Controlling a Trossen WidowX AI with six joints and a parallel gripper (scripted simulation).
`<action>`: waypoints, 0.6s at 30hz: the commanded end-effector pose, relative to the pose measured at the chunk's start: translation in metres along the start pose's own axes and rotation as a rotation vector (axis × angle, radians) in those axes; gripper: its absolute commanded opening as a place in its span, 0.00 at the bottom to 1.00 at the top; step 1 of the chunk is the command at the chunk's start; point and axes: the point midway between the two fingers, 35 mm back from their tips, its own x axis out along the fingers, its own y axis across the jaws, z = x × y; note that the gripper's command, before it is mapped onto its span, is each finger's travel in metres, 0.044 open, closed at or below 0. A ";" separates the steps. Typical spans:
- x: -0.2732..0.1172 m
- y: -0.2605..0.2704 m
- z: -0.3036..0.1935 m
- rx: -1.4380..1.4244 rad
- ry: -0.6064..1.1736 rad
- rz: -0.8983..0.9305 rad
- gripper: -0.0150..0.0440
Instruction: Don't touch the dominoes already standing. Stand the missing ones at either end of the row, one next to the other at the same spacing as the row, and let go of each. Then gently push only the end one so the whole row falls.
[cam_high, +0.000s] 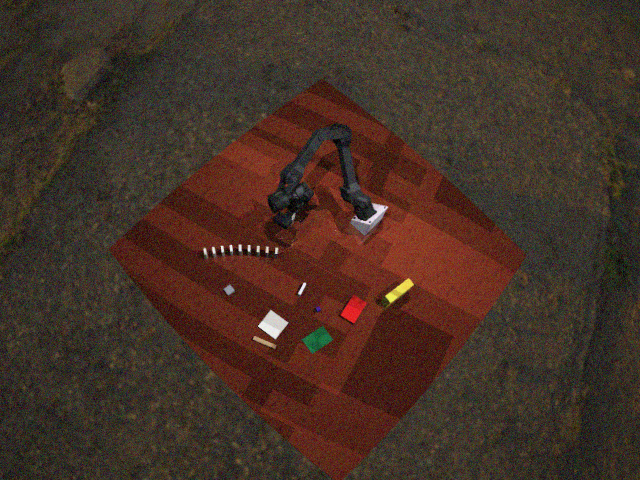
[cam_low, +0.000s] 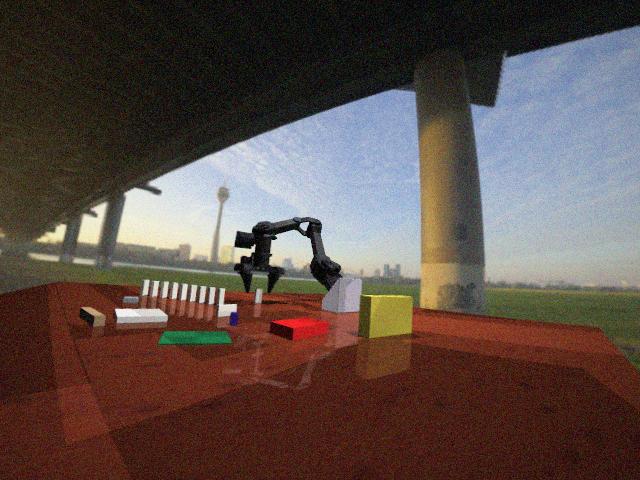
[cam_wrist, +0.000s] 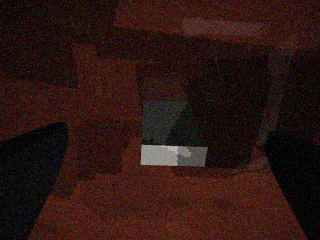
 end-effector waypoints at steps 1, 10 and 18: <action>0.006 -0.001 0.000 0.001 0.002 0.007 1.00; 0.010 -0.001 0.000 0.001 0.001 0.007 0.78; 0.010 -0.001 0.000 0.001 0.001 0.007 0.44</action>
